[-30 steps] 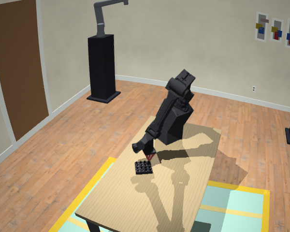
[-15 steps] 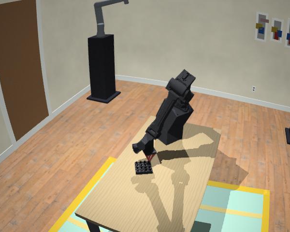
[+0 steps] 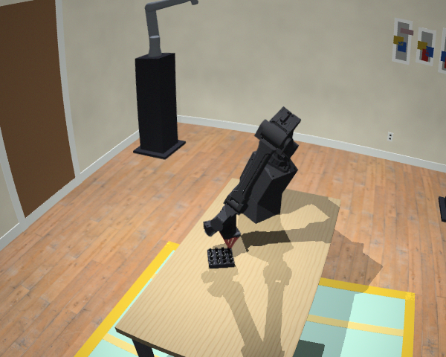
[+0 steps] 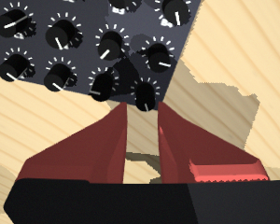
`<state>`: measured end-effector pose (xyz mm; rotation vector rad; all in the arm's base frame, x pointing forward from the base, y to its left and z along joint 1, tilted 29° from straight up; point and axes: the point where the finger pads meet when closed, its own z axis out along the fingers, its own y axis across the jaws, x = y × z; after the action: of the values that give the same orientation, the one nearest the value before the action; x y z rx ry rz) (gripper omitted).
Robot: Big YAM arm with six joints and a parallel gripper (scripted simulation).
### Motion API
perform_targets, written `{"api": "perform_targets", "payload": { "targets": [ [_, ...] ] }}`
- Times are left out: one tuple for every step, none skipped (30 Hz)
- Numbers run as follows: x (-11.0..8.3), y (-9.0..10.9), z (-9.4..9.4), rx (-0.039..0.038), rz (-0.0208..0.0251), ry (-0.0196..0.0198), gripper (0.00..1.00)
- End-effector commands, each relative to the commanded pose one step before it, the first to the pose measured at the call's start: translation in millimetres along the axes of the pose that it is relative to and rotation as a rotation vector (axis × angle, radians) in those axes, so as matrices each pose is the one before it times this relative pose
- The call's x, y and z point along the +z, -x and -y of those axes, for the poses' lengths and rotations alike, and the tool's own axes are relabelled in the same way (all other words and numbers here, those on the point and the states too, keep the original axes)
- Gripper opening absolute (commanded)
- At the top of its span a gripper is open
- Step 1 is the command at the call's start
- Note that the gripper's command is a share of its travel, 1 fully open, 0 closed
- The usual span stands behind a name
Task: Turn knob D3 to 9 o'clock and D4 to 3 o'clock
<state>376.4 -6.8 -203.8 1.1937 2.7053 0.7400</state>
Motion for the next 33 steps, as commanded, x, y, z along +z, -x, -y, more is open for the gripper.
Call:
{"api": "perform_targets", "payload": {
  "targets": [
    [-4.96, -0.66, -0.99, 0.00749, 0.01256, 0.00445, 0.19],
    [0.0, 0.0, 0.0, 0.0, 0.0, 0.0, 0.19],
    [0.0, 0.0, 0.0, 0.0, 0.0, 0.0, 0.19],
    [0.0, 0.0, 0.0, 0.0, 0.0, 0.0, 0.19],
    [0.0, 0.0, 0.0, 0.0, 0.0, 0.0, 0.19],
    [0.0, 0.0, 0.0, 0.0, 0.0, 0.0, 0.19],
    [0.0, 0.0, 0.0, 0.0, 0.0, 0.0, 0.19],
    [0.0, 0.0, 0.0, 0.0, 0.0, 0.0, 0.19],
    [0.0, 0.0, 0.0, 0.0, 0.0, 0.0, 0.19],
    [0.0, 0.0, 0.0, 0.0, 0.0, 0.0, 0.19],
    [0.0, 0.0, 0.0, 0.0, 0.0, 0.0, 0.19],
    [0.0, 0.0, 0.0, 0.0, 0.0, 0.0, 0.19],
    [0.0, 0.0, 0.0, 0.0, 0.0, 0.0, 0.19],
    [0.0, 0.0, 0.0, 0.0, 0.0, 0.0, 0.19],
    [0.0, 0.0, 0.0, 0.0, 0.0, 0.0, 0.19],
    [0.0, 0.0, 0.0, 0.0, 0.0, 0.0, 0.19],
    [0.0, 0.0, 0.0, -0.00001, 0.00001, 0.00001, 0.19],
    [0.0, 0.0, 0.0, 0.0, 0.0, 0.0, 0.19],
    [0.0, 0.0, 0.0, 0.0, 0.0, 0.0, 0.19],
    [0.01, 0.01, -0.01, -0.00007, 0.0001, 0.00008, 0.19],
    [0.04, 0.03, -0.04, -0.00028, 0.0004, 0.00033, 0.19],
    [0.08, 0.06, -0.1, -0.0006, 0.00086, 0.00071, 0.19],
    [0.13, -0.16, 0.05, -0.00037, 0.00038, 0.00036, 0.19],
    [0.17, -0.51, 0.3, 0.00012, -0.00066, -0.00045, 0.19],
    [0.21, -0.62, 0.36, 0.00012, -0.00082, -0.00055, 0.19],
    [0.23, -0.65, 0.38, 0.00003, -0.00077, -0.00051, 0.19],
    [0.24, -0.59, 0.33, -0.00023, -0.0005, -0.00029, 0.19],
    [0.23, -0.88, 0.56, 0.00061, -0.00172, -0.00126, 0.19],
    [0.2, -0.74, 0.47, 0.00039, -0.00137, -0.00098, 0.19],
    [0.17, -0.31, 0.14, -0.00055, 0.00004, 0.00016, 0.19],
    [0.13, -0.3, 0.17, -0.00024, -0.00028, -0.00016, 0.19],
    [0.08, -0.4, 0.27, 0.00035, -0.00103, -0.00078, 0.19],
    [0.04, -0.17, 0.11, 0.0001, -0.00043, -0.00032, 0.19]
  ]
}}
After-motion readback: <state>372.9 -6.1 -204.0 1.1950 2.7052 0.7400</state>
